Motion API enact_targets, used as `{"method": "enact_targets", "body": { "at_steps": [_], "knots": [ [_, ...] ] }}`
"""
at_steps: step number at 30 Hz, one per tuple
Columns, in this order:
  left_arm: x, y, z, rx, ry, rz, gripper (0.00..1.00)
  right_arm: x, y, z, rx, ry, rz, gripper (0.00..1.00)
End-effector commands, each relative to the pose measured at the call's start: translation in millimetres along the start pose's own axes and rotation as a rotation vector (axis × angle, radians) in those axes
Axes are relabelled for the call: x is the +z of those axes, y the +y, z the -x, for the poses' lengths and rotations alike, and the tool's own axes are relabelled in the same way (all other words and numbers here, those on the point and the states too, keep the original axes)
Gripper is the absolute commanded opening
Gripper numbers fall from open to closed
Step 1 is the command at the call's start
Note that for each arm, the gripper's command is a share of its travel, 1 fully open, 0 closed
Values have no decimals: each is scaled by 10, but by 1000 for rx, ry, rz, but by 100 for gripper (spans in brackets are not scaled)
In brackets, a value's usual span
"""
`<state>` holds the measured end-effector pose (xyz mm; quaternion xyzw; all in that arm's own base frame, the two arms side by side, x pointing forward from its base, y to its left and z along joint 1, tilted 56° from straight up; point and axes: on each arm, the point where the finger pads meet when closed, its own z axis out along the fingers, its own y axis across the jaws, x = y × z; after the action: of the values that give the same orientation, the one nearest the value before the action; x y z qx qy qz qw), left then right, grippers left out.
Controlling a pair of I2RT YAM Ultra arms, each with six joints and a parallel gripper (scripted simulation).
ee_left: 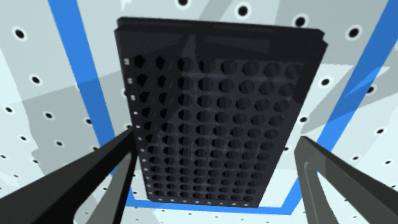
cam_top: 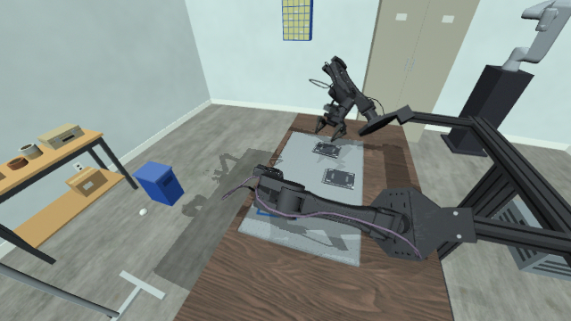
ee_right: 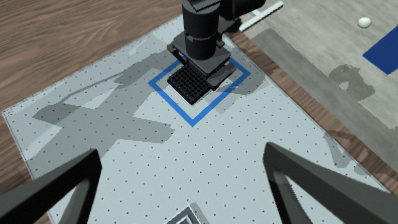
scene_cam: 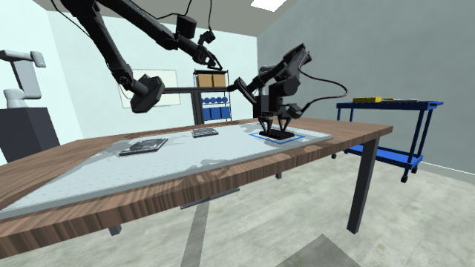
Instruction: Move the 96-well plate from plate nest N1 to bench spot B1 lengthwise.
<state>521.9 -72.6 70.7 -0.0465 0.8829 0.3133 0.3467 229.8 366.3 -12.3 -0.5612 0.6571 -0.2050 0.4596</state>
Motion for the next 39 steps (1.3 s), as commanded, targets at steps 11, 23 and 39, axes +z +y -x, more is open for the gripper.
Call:
{"method": "enact_targets", "body": {
  "at_steps": [11,23,39],
  "knots": [
    [-227,10,218,-37,-49,-9,100,-18,-27,124,15,-24,-4,100],
    [-433,44,216,-39,-50,-10,100,-18,-27,124,15,-24,-4,100],
    [-1038,-26,17,0,-11,-4,100,-18,-27,124,15,-24,-4,100]
  ]
}}
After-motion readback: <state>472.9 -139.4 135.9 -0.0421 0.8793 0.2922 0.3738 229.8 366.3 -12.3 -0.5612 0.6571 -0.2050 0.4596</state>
